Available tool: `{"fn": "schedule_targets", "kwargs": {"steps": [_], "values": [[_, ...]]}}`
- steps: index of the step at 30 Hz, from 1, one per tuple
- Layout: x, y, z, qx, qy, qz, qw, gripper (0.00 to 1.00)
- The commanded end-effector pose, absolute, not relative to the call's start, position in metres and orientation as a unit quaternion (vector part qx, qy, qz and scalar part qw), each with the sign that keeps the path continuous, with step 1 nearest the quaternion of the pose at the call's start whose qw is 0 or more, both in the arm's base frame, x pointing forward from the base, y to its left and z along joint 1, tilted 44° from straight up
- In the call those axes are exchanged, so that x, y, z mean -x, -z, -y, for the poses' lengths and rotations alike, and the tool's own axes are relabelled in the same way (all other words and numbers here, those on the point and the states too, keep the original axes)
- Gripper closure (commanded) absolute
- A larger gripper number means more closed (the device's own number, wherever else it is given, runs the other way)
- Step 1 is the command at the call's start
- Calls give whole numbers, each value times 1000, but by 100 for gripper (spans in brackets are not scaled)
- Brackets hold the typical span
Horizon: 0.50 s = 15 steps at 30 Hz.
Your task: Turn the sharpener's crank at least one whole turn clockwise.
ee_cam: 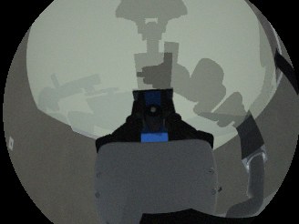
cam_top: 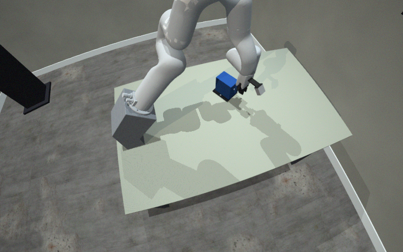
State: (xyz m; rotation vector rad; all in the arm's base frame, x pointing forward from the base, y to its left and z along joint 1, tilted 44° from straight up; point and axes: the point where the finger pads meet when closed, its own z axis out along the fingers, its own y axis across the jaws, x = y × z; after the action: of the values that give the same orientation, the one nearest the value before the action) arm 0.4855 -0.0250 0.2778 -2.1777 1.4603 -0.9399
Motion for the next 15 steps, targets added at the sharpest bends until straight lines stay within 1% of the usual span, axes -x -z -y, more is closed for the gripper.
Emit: {"fn": "schedule_targets", "kwargs": {"steps": [1,15], "values": [[-486,-279,25,769,333,-516,178,100],[-491,-283,22,769,333,-516,178,100]]}}
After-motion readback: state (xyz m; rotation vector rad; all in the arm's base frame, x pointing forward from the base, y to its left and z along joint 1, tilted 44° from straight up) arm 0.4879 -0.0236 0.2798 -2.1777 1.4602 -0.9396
